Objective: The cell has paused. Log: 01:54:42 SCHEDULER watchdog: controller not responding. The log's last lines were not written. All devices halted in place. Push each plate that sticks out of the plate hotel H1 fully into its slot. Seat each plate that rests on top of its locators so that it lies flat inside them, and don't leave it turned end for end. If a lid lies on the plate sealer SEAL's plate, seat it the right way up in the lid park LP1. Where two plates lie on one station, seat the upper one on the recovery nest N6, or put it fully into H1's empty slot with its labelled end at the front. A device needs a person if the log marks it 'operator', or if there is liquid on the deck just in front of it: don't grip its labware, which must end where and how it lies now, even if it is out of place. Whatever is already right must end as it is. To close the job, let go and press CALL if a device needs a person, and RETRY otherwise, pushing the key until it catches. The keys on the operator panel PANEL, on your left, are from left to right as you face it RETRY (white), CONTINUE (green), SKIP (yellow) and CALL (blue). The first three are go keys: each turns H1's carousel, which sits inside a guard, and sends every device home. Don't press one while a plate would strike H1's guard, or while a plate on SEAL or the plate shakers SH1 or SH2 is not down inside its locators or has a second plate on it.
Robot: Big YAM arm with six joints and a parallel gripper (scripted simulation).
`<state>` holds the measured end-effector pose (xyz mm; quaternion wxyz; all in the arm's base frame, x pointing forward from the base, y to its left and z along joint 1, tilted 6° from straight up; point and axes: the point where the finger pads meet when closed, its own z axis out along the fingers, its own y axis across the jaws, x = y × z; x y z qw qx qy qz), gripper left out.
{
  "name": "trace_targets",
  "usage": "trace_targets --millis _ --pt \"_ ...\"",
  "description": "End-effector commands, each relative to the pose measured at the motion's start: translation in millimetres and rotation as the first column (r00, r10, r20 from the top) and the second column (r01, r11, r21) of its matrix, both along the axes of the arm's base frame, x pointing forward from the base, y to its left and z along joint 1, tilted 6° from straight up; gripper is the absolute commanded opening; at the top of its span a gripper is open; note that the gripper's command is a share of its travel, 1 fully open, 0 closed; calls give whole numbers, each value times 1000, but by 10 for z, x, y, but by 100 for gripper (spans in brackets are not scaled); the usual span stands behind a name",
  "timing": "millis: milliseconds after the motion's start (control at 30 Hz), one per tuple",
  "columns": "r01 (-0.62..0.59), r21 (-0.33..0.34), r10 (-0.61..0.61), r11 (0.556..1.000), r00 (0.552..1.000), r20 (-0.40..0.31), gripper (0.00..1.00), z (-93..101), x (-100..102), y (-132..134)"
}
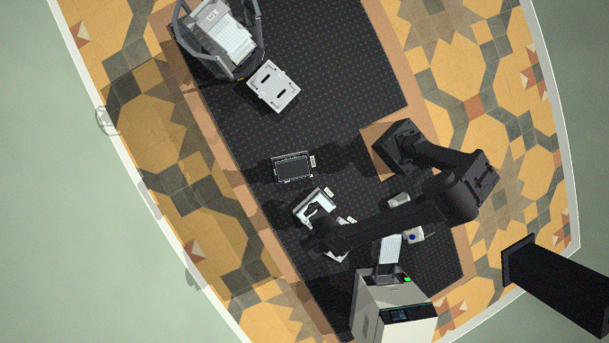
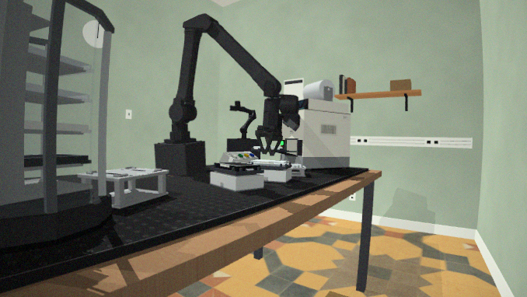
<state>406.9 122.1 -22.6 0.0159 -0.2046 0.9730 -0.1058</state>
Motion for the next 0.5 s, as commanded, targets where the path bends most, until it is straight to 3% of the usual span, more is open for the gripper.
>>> trace_targets --millis 0,133,467 --pt "0 31 -2 1000 998 70 100 334 273 165" --pt "1 31 -4 1000 998 70 100 405 273 159" --pt "0 27 -1 1000 998 60 100 346 265 155"
